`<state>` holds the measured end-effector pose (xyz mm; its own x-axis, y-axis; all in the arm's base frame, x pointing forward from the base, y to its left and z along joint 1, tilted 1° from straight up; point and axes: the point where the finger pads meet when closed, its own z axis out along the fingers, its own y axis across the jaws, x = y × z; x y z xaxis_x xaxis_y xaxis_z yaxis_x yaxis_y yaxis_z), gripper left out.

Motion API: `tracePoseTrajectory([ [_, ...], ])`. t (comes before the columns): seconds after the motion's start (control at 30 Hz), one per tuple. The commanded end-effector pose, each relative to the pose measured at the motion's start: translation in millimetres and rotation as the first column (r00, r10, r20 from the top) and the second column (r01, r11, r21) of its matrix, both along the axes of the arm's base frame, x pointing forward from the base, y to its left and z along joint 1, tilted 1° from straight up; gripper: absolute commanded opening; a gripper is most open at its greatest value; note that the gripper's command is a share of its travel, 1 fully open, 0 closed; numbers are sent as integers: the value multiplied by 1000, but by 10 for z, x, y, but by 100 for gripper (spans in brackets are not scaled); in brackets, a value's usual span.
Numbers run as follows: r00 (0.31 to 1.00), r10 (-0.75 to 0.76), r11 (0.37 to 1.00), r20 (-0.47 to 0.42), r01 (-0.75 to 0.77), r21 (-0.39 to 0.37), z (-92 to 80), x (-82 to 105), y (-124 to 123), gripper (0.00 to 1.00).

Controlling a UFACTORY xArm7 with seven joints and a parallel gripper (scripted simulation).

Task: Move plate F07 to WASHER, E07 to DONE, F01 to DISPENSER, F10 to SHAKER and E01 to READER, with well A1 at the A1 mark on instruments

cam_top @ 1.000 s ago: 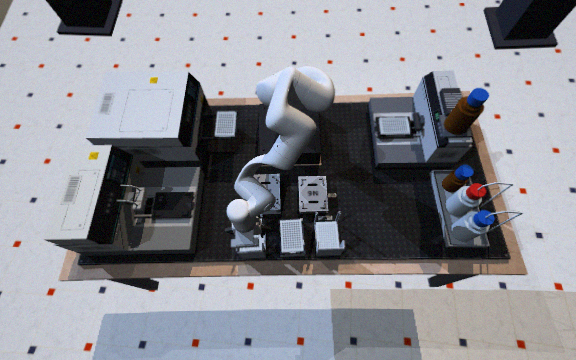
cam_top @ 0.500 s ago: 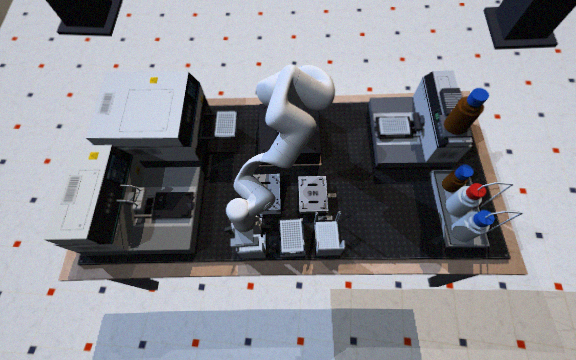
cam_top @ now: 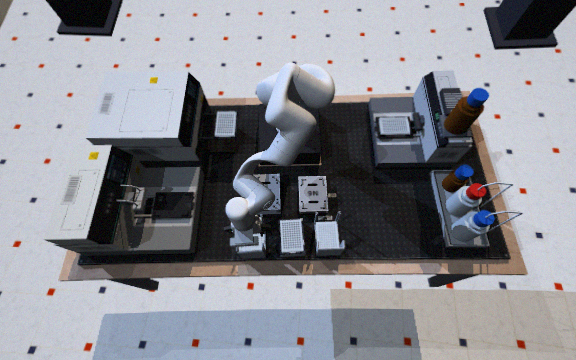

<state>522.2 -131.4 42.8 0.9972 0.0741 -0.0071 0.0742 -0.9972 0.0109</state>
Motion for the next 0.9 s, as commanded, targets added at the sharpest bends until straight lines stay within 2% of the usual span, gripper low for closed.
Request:
tracePoseTrajectory([
  [0.0,1000,0,1000,6,0,-1,51,18,-8,0],
  [0.87,1000,0,1000,6,0,-1,211,18,-6,0],
])
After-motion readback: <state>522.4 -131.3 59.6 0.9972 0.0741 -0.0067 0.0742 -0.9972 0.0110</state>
